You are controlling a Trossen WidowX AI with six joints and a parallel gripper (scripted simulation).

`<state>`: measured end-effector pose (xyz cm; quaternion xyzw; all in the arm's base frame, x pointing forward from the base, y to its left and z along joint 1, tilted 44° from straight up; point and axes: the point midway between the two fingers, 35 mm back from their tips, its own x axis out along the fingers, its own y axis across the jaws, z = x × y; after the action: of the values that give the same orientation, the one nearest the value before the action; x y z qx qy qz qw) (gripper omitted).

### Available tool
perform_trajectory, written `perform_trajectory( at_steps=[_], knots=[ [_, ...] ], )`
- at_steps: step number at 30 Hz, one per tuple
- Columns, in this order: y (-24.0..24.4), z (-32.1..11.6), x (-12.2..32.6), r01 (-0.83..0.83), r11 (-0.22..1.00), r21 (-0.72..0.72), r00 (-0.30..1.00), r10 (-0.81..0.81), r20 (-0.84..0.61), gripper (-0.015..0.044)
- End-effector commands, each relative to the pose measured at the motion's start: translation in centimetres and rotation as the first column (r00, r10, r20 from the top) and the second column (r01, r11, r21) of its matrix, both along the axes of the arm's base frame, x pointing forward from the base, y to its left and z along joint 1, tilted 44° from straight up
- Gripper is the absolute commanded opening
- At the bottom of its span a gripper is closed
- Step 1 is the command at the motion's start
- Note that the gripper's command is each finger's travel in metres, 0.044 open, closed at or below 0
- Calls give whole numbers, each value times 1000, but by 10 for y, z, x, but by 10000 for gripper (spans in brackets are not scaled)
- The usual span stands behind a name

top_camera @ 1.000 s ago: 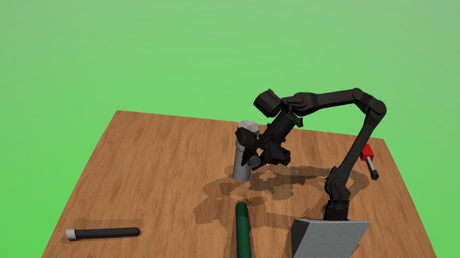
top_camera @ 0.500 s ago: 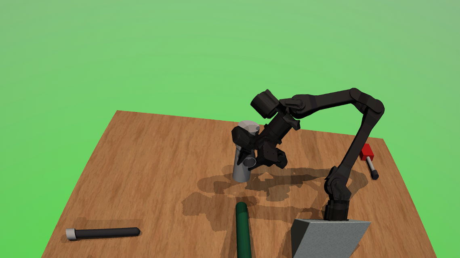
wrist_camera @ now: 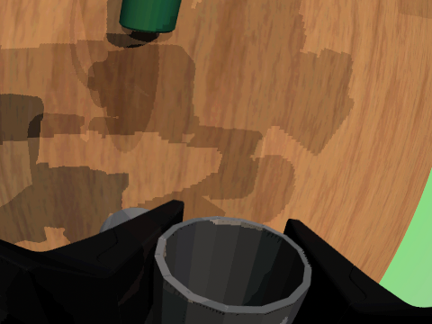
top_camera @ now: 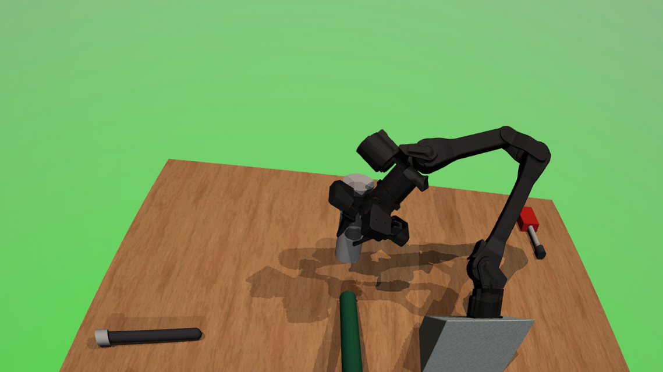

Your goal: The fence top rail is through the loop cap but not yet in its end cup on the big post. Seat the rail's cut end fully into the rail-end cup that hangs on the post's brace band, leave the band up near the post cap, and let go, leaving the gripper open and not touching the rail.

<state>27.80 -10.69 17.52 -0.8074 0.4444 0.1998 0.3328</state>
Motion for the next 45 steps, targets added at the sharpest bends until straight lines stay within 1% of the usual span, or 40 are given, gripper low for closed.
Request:
perform_trajectory(
  at_steps=[1, 11, 23, 33, 40, 45],
  knots=[
    [0, -1, 1, 8, 1000, 0, 1000, -8, 6, 0],
    [0, -1, -2, -21, 1000, -1, 1000, 21, -22, 0],
    [0, -1, -1, -13, 1000, 0, 1000, 13, -15, 0],
    [0, -1, -1, -13, 1000, 0, 1000, 13, -15, 263],
    [15, -2, -1, -9, 1000, 7, 1000, 9, -17, 440],
    [30, -2, -1, -6, 1000, 10, 1000, 6, -17, 440]
  ],
)
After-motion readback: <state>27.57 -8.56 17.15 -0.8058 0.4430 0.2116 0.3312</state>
